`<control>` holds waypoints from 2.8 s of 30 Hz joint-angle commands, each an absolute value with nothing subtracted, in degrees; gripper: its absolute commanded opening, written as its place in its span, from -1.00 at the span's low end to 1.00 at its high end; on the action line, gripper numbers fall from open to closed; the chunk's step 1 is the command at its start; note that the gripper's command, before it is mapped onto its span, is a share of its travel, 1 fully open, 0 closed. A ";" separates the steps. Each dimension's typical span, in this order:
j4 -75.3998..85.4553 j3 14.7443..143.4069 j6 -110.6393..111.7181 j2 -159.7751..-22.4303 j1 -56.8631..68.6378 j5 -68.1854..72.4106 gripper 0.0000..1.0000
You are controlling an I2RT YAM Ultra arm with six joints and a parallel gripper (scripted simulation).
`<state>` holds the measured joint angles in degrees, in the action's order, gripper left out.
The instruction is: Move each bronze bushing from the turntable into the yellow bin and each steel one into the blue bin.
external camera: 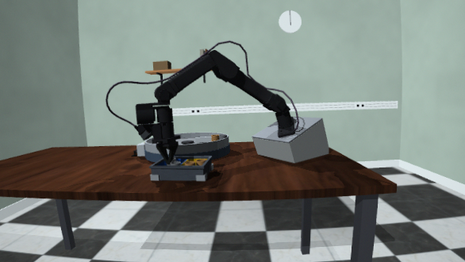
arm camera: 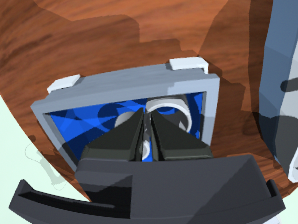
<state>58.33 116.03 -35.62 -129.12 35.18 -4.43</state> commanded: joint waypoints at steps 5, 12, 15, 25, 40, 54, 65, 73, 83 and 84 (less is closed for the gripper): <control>57.60 117.53 -35.94 -126.91 35.46 -3.78 -1.00; 57.60 117.53 -35.94 -126.91 35.46 -3.78 -1.00; 57.60 117.53 -35.94 -126.91 35.46 -3.78 -1.00; 59.07 118.22 -36.02 -128.01 35.58 -3.76 -1.00; 59.56 119.24 -36.03 -127.84 35.49 -3.94 -1.00; 59.56 119.24 -36.03 -127.84 35.49 -3.94 -1.00; 59.56 119.24 -36.03 -127.84 35.49 -3.94 -1.00; 59.56 119.24 -36.01 -127.84 35.49 -3.97 -0.70; 59.57 119.24 -36.01 -127.83 35.49 -3.97 -0.70; 59.57 119.24 -36.01 -127.83 35.49 -3.97 -0.70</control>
<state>58.81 117.43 -35.68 -129.97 35.27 -4.32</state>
